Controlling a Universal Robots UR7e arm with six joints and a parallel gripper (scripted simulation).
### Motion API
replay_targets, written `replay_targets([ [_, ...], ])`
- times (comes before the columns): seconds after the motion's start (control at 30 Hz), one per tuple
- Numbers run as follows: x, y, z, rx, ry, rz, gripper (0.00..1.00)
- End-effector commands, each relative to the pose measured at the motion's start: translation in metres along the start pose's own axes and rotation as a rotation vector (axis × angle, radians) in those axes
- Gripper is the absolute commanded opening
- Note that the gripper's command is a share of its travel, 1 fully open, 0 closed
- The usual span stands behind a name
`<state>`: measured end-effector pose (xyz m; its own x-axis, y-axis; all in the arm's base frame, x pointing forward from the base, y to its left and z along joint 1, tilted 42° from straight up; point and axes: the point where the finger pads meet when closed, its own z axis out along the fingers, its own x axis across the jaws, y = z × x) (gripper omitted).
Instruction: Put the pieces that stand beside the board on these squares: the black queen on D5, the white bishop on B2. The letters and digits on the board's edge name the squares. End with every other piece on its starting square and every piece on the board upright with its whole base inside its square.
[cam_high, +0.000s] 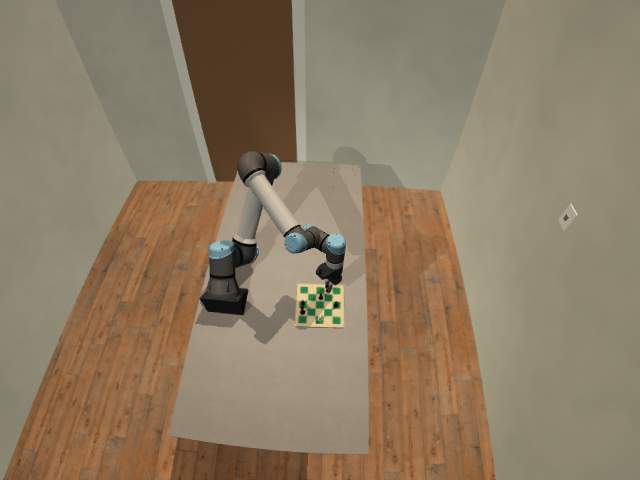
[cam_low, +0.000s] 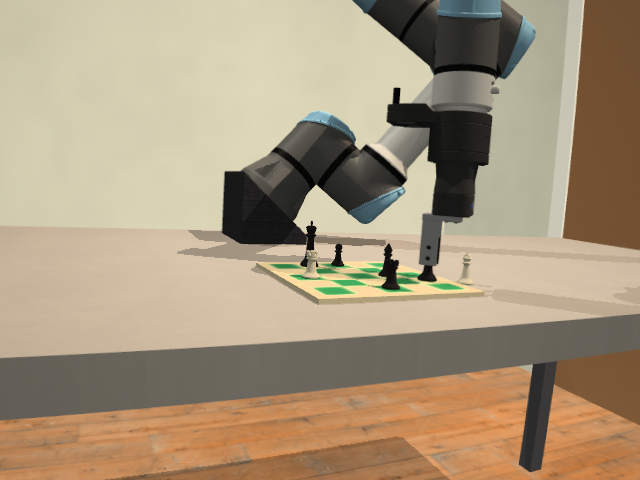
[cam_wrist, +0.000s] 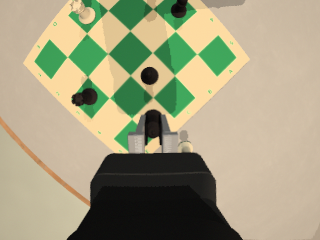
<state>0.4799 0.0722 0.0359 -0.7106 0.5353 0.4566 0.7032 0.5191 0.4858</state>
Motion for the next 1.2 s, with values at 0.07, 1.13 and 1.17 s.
replay_targets([
  [0.07,-0.0004,0.0002,-0.0005,-0.001,-0.001,0.0,0.0],
  [1.13,-0.0004,0.0002,-0.0005,-0.001,-0.001,0.0,0.48],
  [1.17,-0.0004,0.0002,-0.0005,-0.001,-0.001,0.0,0.48],
])
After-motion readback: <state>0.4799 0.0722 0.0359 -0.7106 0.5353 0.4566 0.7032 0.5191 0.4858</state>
